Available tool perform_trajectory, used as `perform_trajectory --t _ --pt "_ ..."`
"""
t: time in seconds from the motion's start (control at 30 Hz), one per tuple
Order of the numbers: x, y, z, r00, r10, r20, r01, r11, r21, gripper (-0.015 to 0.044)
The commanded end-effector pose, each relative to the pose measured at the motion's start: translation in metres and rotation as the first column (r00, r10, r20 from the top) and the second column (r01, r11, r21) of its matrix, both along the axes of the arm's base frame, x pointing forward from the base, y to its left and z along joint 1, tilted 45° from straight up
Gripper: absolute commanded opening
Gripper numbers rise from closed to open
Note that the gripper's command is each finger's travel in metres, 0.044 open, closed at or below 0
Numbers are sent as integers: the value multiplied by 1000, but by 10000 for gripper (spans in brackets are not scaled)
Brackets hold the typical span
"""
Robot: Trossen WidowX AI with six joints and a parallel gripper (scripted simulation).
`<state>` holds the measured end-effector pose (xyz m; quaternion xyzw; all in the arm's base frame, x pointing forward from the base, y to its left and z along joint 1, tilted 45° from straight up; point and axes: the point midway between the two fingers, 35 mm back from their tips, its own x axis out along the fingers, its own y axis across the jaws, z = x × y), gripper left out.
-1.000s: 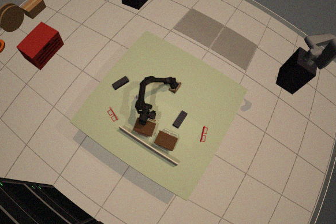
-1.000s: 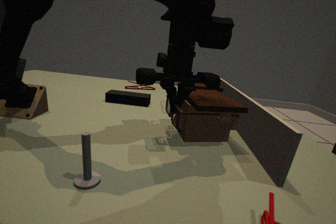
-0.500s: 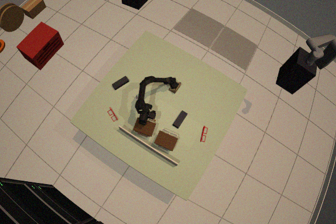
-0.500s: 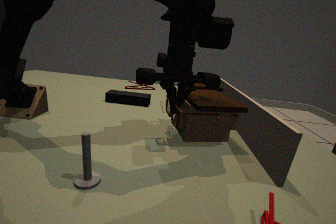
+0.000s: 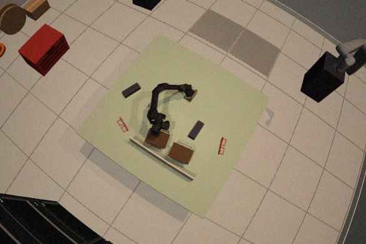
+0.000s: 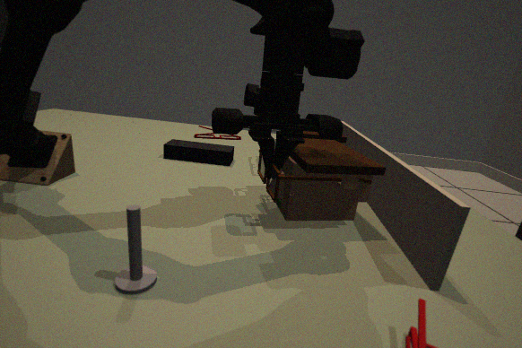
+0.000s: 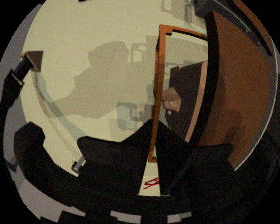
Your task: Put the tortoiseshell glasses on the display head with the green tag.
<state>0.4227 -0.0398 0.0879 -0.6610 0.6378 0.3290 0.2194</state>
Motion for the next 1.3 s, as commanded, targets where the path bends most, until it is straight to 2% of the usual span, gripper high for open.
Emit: perform_trajectory --t 0.0,0.23,0.37,0.63,1.0,1.27 --pt "-1 -2 -2 1000 2 -6 -3 1000 -6 0" --pt "-1 -2 -2 1000 2 -6 -3 1000 -6 0" --pt "0 -1 -1 1000 0 -2 0 1000 -1 105" --pt "0 -1 -1 1000 0 -2 0 1000 -1 107" --pt "-1 20 22 1000 -6 -15 6 1000 -3 107" --pt "-35 22 31 1000 -6 -17 6 1000 -3 107"
